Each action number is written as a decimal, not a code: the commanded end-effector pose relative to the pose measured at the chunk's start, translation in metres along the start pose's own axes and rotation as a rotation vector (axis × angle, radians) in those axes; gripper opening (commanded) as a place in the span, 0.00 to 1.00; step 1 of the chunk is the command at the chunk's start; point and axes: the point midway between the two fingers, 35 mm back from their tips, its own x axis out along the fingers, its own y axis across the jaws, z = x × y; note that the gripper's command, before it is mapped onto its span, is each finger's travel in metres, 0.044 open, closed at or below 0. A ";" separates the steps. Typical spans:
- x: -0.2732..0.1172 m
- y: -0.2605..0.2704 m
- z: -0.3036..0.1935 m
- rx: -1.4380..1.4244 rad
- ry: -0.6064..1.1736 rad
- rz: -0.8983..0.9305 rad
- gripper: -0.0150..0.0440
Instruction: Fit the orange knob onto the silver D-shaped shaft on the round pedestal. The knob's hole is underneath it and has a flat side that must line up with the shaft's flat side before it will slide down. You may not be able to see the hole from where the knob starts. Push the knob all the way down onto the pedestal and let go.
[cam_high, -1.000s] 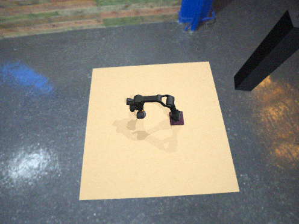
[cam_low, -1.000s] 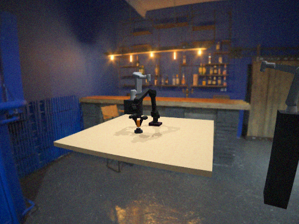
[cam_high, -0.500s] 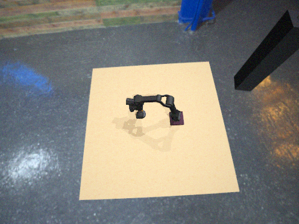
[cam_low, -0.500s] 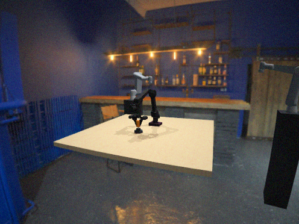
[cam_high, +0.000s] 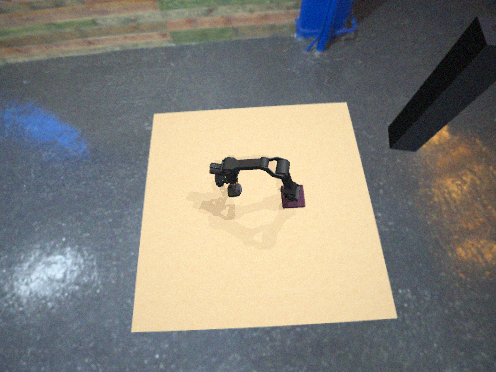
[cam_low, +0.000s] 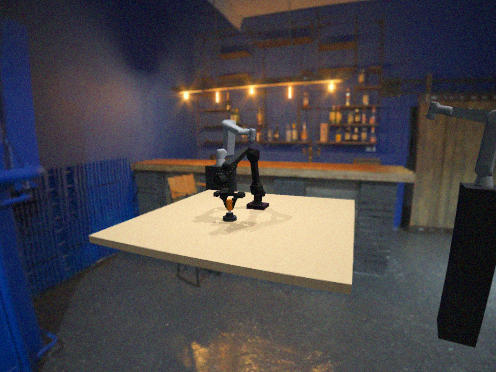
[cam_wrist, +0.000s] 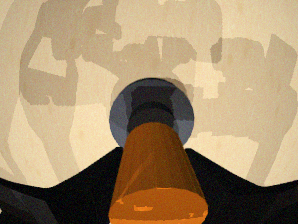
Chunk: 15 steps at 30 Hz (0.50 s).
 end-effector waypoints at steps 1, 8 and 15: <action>-0.001 0.000 -0.001 -0.114 -0.002 -0.005 0.25; 0.000 0.000 0.000 -0.124 -0.002 -0.005 0.25; -0.001 -0.001 0.003 -0.124 -0.002 -0.005 0.25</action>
